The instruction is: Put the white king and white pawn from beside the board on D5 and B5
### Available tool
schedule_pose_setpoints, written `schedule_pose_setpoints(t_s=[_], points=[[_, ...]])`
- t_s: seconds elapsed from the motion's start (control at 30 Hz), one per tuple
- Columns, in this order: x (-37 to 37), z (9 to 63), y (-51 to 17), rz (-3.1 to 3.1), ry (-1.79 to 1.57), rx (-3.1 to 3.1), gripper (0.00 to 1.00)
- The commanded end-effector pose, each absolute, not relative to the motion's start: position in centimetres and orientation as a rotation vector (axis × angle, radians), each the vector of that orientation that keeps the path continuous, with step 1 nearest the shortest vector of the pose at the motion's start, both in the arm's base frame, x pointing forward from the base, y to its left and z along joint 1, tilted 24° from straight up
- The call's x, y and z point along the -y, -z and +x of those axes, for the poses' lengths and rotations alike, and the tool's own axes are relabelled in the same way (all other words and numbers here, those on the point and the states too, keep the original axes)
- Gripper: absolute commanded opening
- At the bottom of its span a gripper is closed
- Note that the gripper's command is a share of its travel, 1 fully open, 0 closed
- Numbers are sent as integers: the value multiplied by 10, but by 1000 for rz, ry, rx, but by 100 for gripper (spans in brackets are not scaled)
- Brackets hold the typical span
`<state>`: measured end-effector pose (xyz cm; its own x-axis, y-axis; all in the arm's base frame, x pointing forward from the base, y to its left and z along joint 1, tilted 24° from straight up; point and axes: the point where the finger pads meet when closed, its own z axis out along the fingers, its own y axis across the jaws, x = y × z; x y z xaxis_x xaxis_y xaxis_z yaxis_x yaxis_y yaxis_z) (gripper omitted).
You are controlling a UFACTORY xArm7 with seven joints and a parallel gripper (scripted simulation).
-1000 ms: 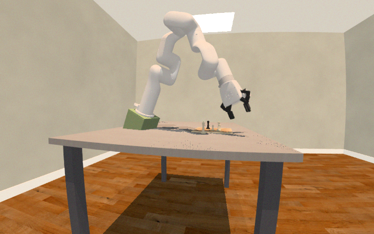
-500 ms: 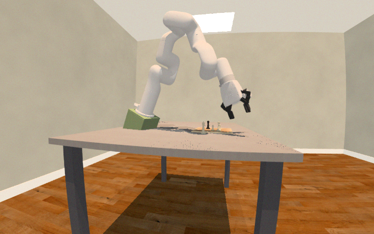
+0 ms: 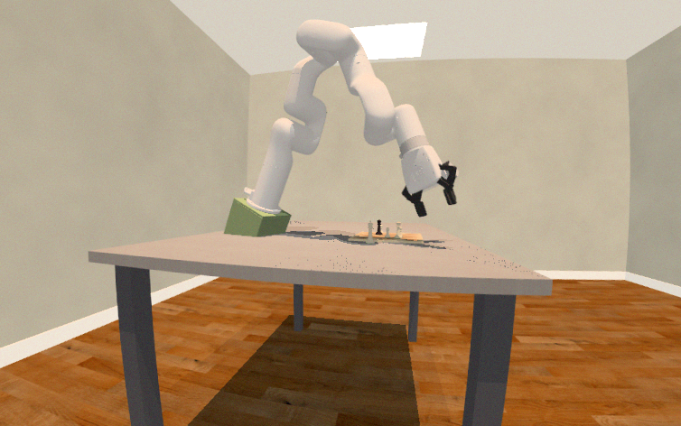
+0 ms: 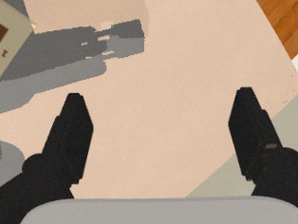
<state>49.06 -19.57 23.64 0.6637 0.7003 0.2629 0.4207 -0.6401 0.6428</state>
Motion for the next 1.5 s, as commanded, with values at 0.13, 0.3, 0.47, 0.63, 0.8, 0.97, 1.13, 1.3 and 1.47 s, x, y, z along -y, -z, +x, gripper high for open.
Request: schedule_pose_setpoints(t_s=[0.13, 0.3, 0.47, 0.63, 0.8, 0.97, 1.13, 1.3, 1.47], points=[[189, 491, -236, 2398, -665, -815, 100], [181, 490, -235, 2463, -644, -762, 100], [162, 487, -232, 2592, -593, -649, 100], [138, 479, -231, 2718, -527, -527, 100], [111, 468, -231, 2839, -443, -401, 100], [96, 461, -232, 2896, -393, -337, 100], [80, 453, -234, 2950, -338, -273, 100], [80, 453, -234, 2950, -338, -273, 100], [80, 453, -234, 2950, -338, -273, 100]])
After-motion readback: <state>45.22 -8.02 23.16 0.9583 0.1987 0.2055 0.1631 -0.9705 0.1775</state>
